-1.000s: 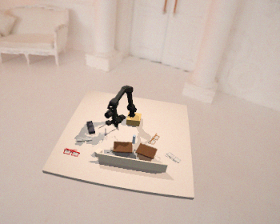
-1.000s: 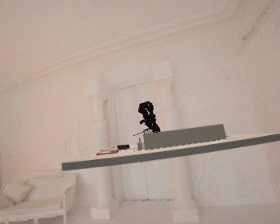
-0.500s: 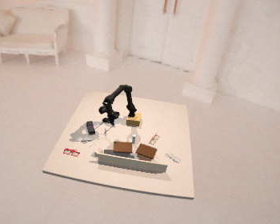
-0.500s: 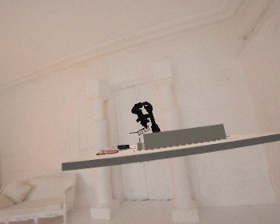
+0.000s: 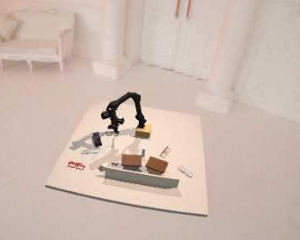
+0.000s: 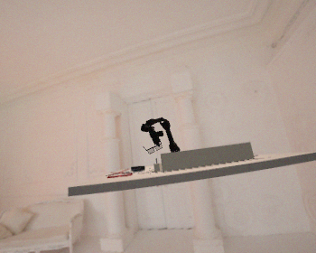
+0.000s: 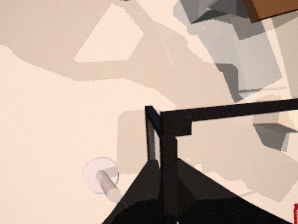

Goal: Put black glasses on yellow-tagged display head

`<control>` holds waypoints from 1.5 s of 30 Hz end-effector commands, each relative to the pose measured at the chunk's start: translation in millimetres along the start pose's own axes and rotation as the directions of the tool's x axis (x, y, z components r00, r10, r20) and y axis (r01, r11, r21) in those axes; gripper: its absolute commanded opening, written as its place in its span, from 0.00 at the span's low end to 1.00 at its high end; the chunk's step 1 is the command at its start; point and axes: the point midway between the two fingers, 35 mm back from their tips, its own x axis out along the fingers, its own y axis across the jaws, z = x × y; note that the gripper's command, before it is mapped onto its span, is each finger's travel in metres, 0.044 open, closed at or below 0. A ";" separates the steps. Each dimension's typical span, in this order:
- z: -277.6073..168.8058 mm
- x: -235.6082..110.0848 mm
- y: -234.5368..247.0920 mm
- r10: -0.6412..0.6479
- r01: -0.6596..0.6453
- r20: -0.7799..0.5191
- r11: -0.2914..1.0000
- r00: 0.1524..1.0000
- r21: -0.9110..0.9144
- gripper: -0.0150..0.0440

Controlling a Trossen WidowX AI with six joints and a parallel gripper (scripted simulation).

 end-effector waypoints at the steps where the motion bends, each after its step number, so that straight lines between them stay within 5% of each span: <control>1: -8.8 -9.6 2.6 -0.032 0.032 0.005 0.995 0.999 -0.097 0.25; 22: -54.2 -57.1 23.6 -0.195 0.156 -0.004 0.800 0.981 -0.579 0.25; 45: -53.3 -53.9 22.7 -0.183 0.150 -0.006 0.821 0.983 -0.551 0.25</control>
